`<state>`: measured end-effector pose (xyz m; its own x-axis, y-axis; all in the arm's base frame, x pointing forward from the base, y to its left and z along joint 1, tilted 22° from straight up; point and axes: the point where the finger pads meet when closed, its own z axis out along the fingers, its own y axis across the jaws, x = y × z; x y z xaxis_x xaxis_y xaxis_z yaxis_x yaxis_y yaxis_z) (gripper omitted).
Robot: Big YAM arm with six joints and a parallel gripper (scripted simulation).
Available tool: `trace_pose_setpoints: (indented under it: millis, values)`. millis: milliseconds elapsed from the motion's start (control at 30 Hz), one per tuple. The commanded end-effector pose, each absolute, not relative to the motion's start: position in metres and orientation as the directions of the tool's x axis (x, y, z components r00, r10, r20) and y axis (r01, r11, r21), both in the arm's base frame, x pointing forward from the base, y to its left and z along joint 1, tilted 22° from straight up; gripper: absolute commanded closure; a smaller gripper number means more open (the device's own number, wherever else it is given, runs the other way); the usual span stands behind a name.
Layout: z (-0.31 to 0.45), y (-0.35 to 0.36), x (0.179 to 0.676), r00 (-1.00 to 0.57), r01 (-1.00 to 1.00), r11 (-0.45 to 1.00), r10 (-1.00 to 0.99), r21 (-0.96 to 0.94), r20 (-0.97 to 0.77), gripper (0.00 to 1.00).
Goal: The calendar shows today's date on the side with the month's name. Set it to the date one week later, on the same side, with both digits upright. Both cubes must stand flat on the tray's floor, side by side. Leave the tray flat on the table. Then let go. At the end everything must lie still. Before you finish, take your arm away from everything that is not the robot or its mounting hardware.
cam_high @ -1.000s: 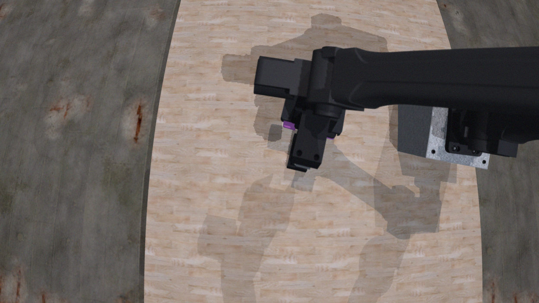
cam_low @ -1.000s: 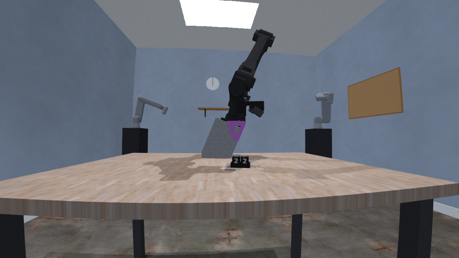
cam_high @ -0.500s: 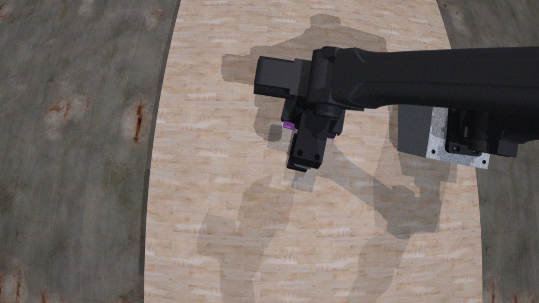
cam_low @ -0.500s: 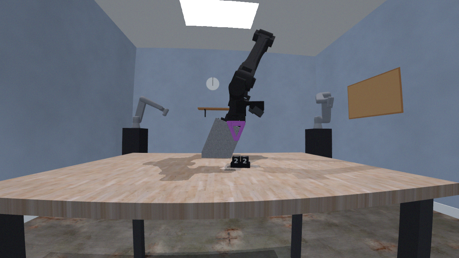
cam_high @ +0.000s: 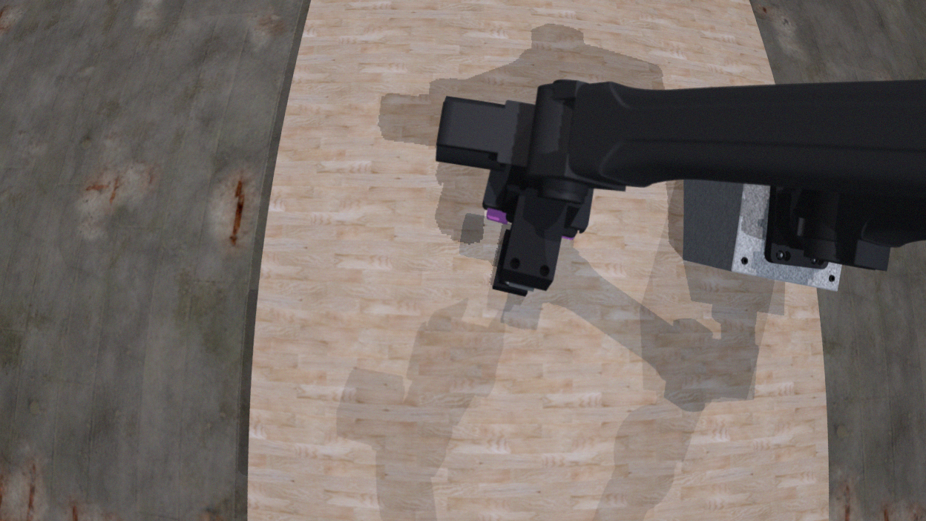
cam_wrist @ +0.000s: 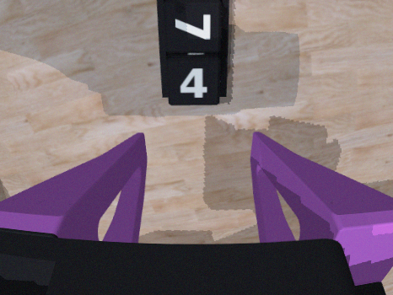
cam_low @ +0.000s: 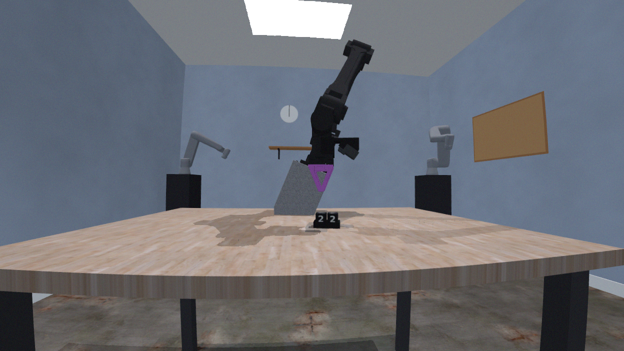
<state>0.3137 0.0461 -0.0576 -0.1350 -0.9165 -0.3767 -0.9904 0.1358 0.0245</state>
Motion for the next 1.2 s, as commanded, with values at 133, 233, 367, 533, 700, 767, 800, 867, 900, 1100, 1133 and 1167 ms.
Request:
trace_pose_setpoints:
  millis: [133, 233, 367, 533, 700, 767, 800, 867, 900, 1100, 1133, 1167]
  values:
    - [-0.062, 0.05, 0.312, -0.111, -0.994, 0.112, -0.917, 0.021, -0.382, 0.55]
    - [-0.062, 0.051, 0.312, -0.112, -0.993, 0.113, -0.917, 0.021, -0.382, 0.55]
    - [-0.064, 0.051, 0.312, -0.123, -0.992, 0.123, -0.916, 0.024, -0.382, 0.55]
    - [-0.068, 0.054, 0.312, -0.13, -0.991, 0.13, -0.915, 0.028, -0.381, 0.55]
    - [-0.074, 0.056, 0.312, -0.131, -0.991, 0.129, -0.915, 0.029, -0.381, 0.55]
    - [-0.077, 0.057, 0.312, -0.131, -0.991, 0.129, -0.915, 0.029, -0.381, 0.55]
    - [-0.077, 0.057, 0.312, -0.131, -0.991, 0.129, -0.915, 0.029, -0.381, 0.55]
    - [-0.079, 0.055, 0.312, -0.138, -0.99, 0.138, -0.914, 0.029, -0.381, 0.55]
    - [-0.08, 0.058, 0.312, -0.132, -0.991, 0.131, -0.915, 0.029, -0.381, 0.55]
    - [-0.089, 0.062, 0.312, -0.131, -0.991, 0.129, -0.915, 0.029, -0.381, 0.55]
    - [-0.09, 0.062, 0.312, -0.131, -0.991, 0.129, -0.915, 0.029, -0.381, 0.55]
    - [-0.092, 0.063, 0.312, -0.131, -0.991, 0.129, -0.915, 0.029, -0.381, 0.55]
